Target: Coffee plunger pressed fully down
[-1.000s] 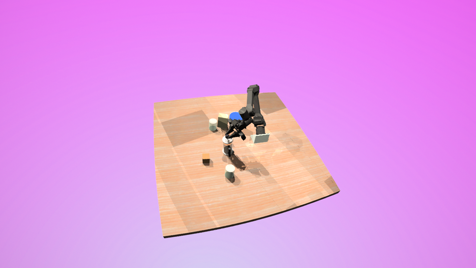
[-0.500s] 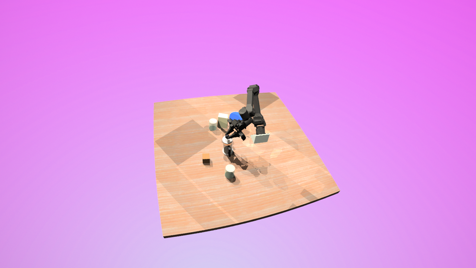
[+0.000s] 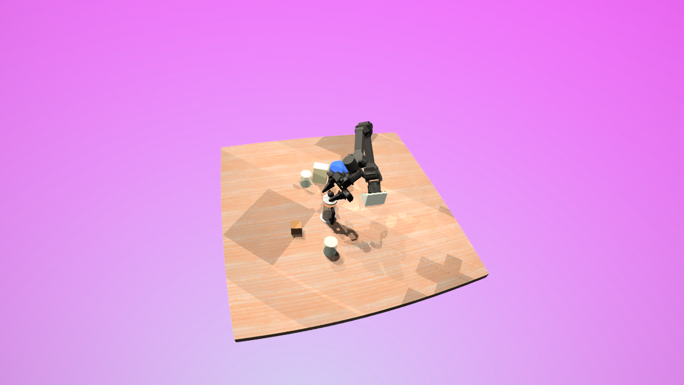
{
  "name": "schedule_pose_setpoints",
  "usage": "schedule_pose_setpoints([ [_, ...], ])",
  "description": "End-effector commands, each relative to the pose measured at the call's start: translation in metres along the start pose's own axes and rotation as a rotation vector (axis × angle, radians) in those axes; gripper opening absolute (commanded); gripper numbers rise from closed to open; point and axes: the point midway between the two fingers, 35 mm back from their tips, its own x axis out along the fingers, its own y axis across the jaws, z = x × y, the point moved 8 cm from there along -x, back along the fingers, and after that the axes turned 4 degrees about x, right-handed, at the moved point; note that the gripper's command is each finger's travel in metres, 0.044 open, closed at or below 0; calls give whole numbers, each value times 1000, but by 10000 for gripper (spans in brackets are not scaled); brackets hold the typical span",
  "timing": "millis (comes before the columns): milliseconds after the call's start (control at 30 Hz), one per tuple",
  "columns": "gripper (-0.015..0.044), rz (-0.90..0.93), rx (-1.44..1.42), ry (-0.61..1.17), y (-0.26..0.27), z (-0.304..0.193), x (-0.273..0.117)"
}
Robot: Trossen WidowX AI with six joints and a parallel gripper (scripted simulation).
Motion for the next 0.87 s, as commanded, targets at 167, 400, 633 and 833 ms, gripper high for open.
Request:
schedule_pose_setpoints([
  [167,440,4,3,1,1,2,-1],
  [400,440,4,-3,16,2,46,-45],
  [633,440,1,-7,16,-1,56,-61],
  [833,440,1,-7,16,-1,56,-61],
])
